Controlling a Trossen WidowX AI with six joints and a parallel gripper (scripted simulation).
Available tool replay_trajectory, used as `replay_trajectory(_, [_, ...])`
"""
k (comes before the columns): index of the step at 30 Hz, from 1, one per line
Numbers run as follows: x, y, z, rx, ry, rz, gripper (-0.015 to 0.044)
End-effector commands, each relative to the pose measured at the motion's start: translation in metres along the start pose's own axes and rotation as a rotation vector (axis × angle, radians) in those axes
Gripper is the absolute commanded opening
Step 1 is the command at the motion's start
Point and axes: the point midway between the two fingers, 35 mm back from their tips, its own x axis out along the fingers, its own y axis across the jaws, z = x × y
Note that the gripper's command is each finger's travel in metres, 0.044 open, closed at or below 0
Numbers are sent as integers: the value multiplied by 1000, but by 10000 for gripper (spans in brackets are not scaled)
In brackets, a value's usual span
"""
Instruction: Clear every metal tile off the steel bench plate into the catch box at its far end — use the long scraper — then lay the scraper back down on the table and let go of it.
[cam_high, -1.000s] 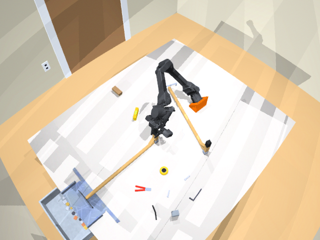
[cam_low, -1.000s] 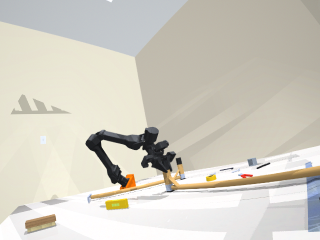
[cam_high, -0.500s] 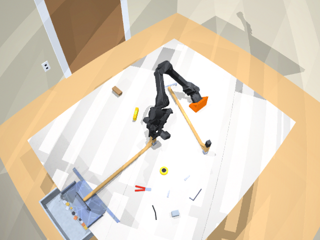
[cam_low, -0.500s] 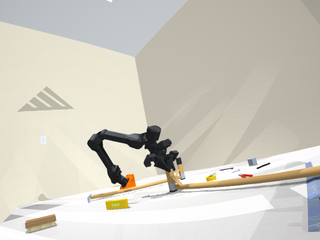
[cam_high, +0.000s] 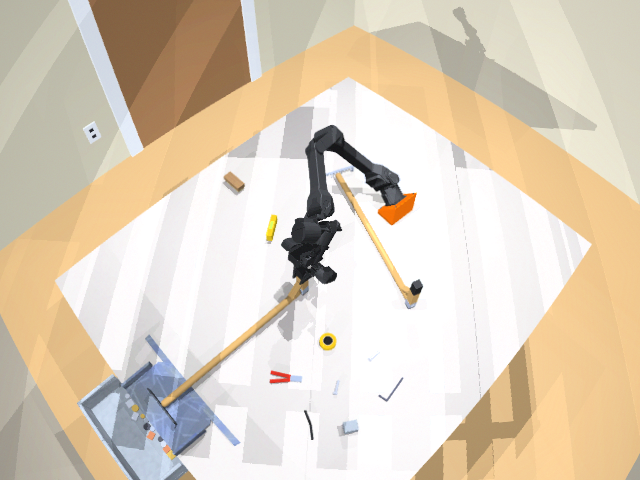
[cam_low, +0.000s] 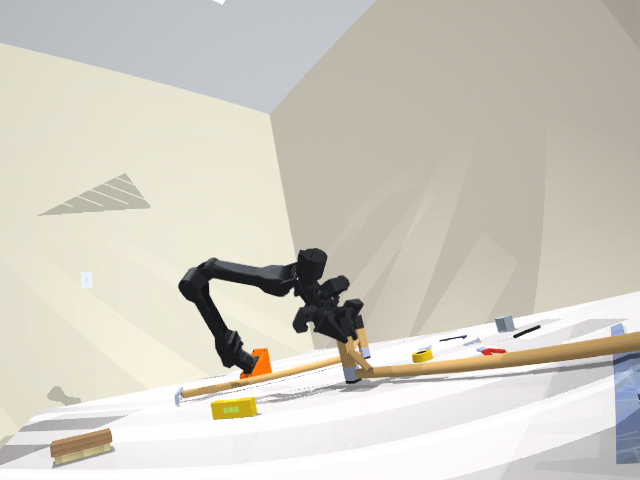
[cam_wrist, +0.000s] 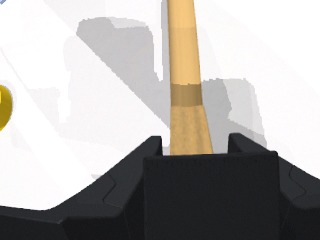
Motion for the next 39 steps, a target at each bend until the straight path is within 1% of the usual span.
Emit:
replay_trajectory(1, [2,0,10,3,-11,3,0])
replay_trajectory(39, [34,3,46,4,-14,1,0])
